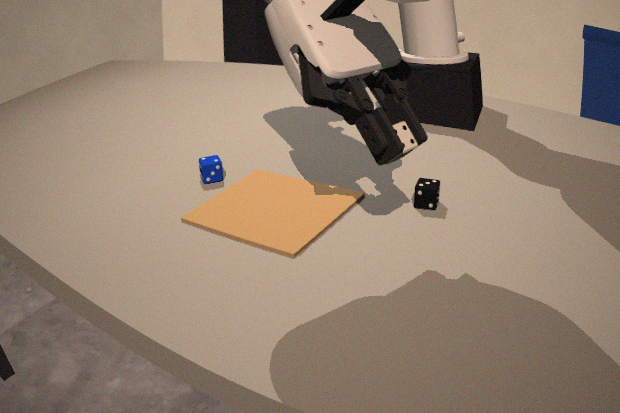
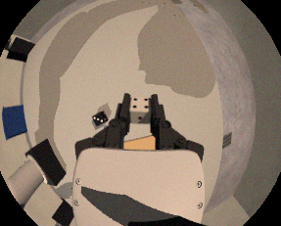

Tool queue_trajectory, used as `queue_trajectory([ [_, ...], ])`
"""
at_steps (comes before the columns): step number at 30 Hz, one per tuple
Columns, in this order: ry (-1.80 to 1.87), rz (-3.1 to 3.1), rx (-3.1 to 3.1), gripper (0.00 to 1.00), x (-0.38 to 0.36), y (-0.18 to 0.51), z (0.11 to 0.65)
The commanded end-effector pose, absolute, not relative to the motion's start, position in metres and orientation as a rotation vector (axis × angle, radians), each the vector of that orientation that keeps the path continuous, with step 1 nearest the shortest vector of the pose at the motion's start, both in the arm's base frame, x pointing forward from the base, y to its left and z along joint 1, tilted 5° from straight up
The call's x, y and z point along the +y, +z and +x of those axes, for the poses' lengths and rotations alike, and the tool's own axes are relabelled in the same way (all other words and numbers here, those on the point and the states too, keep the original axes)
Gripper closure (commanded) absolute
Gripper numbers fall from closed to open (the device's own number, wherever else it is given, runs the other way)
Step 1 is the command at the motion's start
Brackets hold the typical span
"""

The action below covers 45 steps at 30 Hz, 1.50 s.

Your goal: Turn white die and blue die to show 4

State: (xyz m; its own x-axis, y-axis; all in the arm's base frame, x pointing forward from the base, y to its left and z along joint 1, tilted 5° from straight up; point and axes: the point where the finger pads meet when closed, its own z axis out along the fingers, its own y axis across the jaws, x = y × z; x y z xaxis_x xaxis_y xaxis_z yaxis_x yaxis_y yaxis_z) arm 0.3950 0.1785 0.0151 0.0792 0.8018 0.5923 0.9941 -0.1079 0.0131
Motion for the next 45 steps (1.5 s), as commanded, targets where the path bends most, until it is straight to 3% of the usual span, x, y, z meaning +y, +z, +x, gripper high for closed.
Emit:
queue_trajectory([
  [1, -0.765, -1.898, -1.728, 0.79, 0.177, 0.014, 0.393],
  [12, -0.970, -1.707, -1.560, 0.79, 0.174, 0.013, 0.393],
  [45, -0.974, -1.704, -1.557, 0.79, 0.169, -0.048, 0.395],
])
